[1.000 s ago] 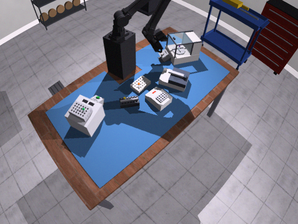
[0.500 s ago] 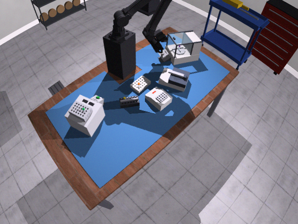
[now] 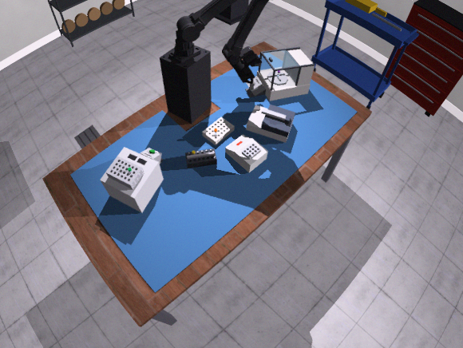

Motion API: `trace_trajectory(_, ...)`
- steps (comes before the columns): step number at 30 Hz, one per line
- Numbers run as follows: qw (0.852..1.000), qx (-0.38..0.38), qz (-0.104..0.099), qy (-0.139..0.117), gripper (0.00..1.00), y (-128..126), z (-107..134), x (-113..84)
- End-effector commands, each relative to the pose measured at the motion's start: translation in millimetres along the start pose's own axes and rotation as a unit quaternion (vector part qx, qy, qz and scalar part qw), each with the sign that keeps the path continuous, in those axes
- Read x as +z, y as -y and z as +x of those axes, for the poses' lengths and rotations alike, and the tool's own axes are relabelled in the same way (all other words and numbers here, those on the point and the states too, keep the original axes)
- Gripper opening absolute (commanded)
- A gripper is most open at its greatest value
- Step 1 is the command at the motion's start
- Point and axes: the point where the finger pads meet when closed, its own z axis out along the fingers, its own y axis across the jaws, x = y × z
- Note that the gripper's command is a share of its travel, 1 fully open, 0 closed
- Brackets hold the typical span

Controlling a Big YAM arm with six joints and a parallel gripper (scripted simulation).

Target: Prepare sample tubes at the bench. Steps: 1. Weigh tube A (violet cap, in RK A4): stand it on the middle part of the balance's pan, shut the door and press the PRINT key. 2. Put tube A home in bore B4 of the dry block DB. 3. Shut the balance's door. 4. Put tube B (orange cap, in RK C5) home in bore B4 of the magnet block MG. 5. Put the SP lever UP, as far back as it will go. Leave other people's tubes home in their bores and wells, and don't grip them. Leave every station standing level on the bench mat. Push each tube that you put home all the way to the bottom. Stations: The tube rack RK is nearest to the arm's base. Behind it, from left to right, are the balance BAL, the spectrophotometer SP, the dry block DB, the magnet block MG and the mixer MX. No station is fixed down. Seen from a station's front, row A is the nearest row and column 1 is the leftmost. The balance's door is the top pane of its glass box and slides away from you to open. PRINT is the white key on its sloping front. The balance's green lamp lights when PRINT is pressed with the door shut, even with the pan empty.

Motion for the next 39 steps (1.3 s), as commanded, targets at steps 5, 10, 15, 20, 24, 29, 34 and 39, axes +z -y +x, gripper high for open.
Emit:
trace_trajectory(5, 1.0, 0.001, 0.002, -0.011, 0.0, 2.9, 8.6, 8.7)
trace_trajectory(10, 1.0, 0.001, 0.002, -0.012, 0.0, 3.0, 9.2, 11.3)
trace_trajectory(15, 1.0, 0.001, 0.002, -0.012, 0.0, 3.0, 9.4, 14.0)
trace_trajectory(20, 1.0, 0.001, 0.002, -0.012, 0.0, 3.0, 9.3, 15.3)
trace_trajectory(24, 1.0, 0.001, 0.002, -0.012, 0.0, 3.0, 9.3, 15.3)
trace_trajectory(29, 1.0, 0.001, 0.002, -0.012, 0.0, 3.0, 9.3, 15.3)
trace_trajectory(34, 1.0, 0.001, 0.002, -0.012, 0.0, 3.0, 9.3, 15.3)
trace_trajectory(39, 1.0, 0.001, 0.002, -0.012, 0.0, 3.0, 9.3, 15.3)
